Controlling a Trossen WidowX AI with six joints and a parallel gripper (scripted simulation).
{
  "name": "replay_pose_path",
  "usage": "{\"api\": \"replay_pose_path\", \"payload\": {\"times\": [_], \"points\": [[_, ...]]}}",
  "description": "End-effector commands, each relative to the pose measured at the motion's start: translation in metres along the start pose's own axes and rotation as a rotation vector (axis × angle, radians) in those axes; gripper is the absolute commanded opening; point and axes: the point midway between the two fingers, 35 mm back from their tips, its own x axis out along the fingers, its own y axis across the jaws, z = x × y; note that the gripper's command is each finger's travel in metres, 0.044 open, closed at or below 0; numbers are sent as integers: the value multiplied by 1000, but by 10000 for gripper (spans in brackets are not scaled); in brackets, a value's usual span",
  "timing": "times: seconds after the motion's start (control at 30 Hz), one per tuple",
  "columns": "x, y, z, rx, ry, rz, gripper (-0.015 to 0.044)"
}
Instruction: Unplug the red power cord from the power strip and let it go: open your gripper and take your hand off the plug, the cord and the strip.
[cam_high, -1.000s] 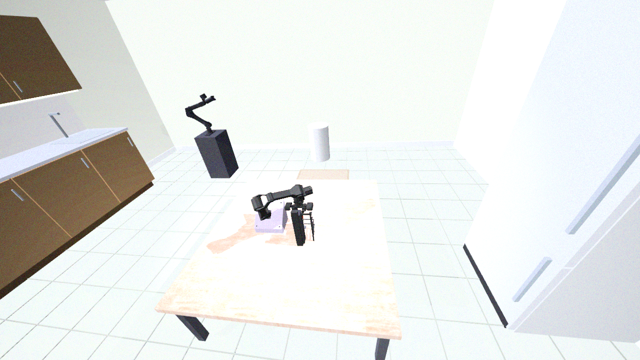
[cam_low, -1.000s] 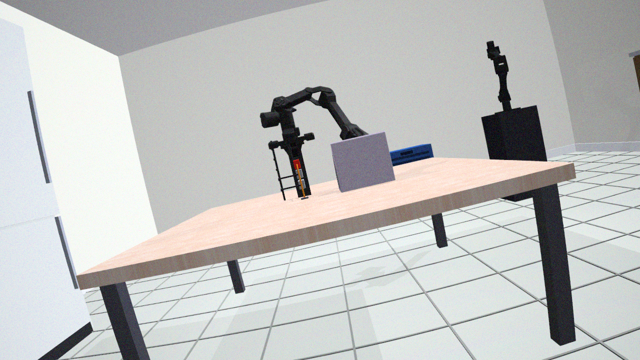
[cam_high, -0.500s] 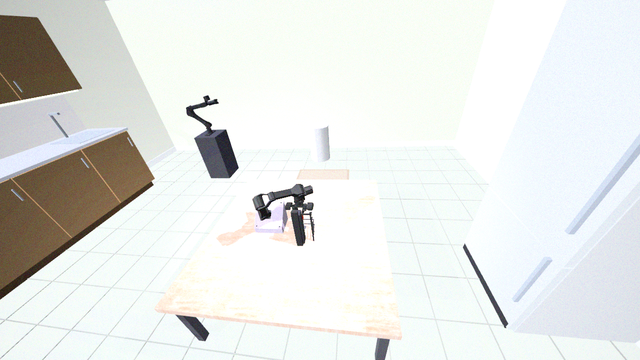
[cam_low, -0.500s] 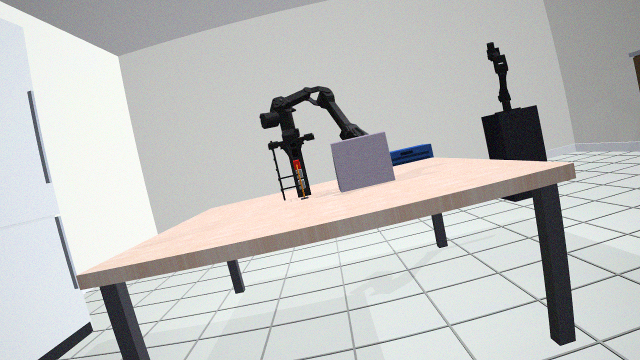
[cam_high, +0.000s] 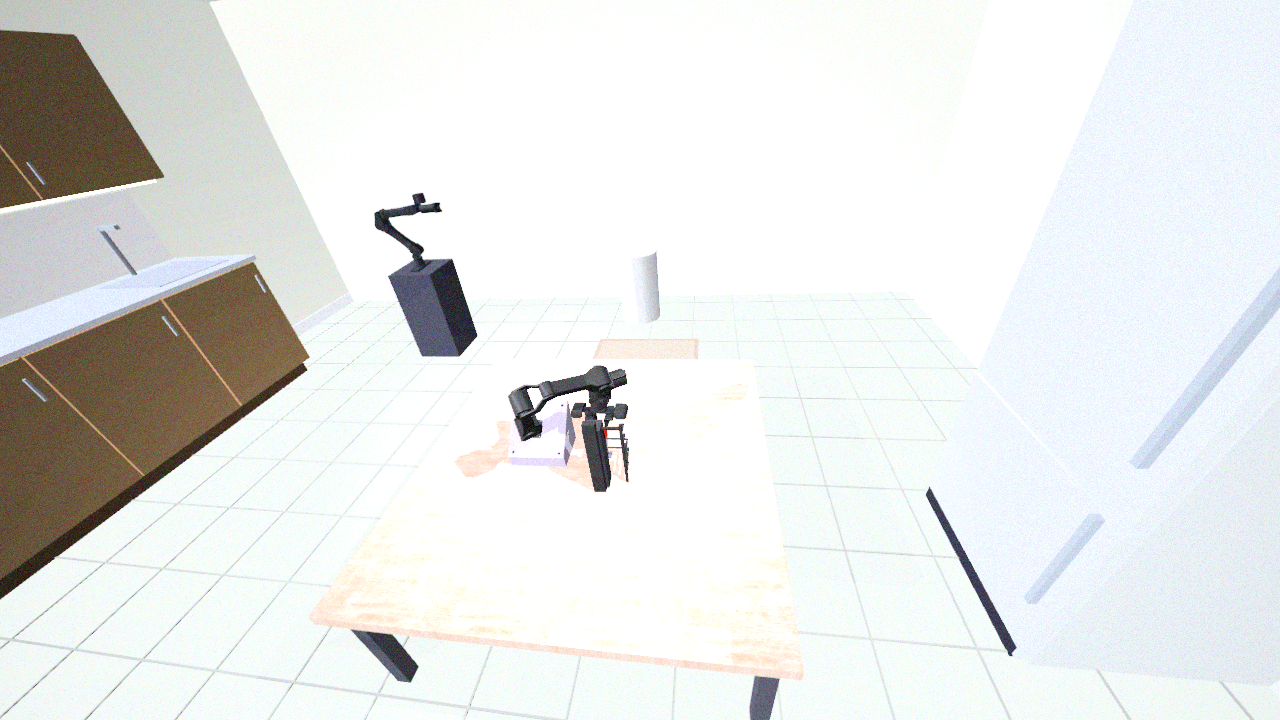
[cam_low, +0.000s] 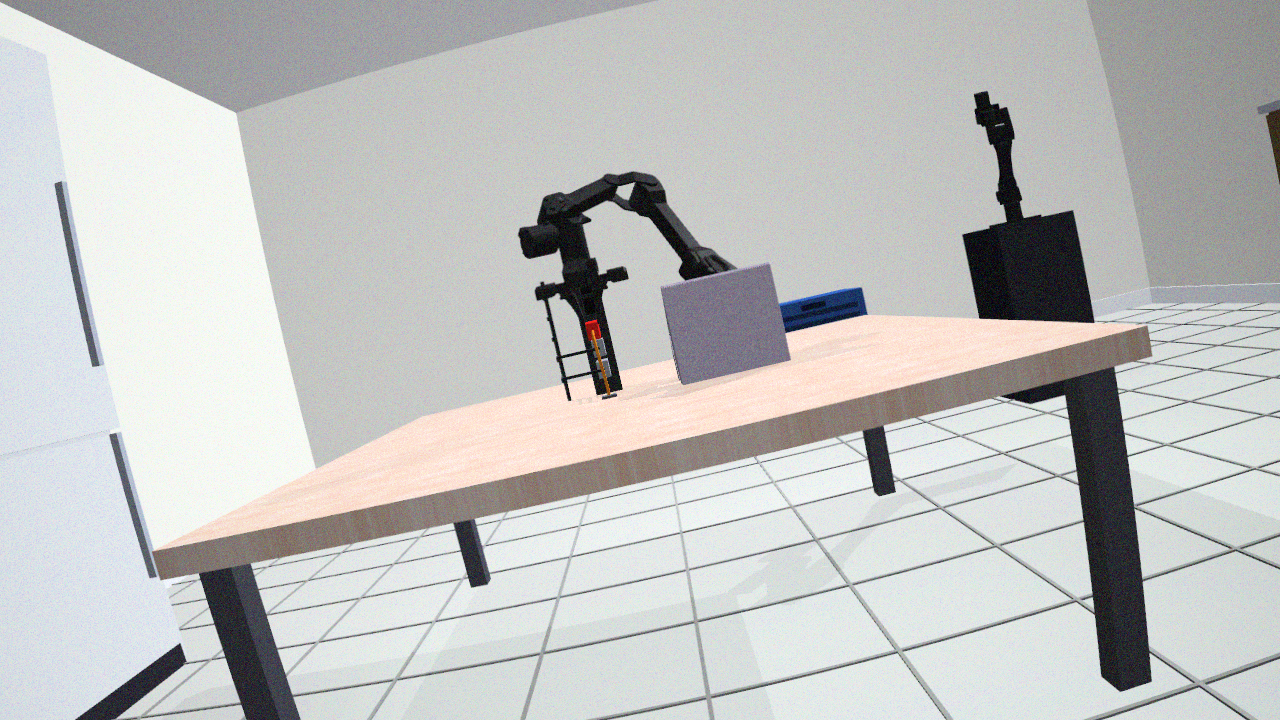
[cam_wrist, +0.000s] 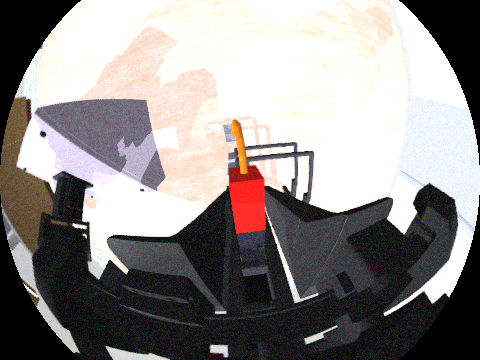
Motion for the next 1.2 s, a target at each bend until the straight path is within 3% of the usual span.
{"api": "replay_pose_path", "payload": {"times": [0.0, 0.07, 0.5, 0.63, 0.77, 1.17], "points": [[-11, 3, 39, -32, -75, -10, 0], [-12, 3, 42, -32, -75, -10, 0], [-8, 2, 30, -32, -70, -9, 341], [-15, 1, 53, -33, -73, -10, 440], [-24, 4, 87, -32, -74, -10, 440], [-24, 4, 89, -32, -73, -10, 440]]}}
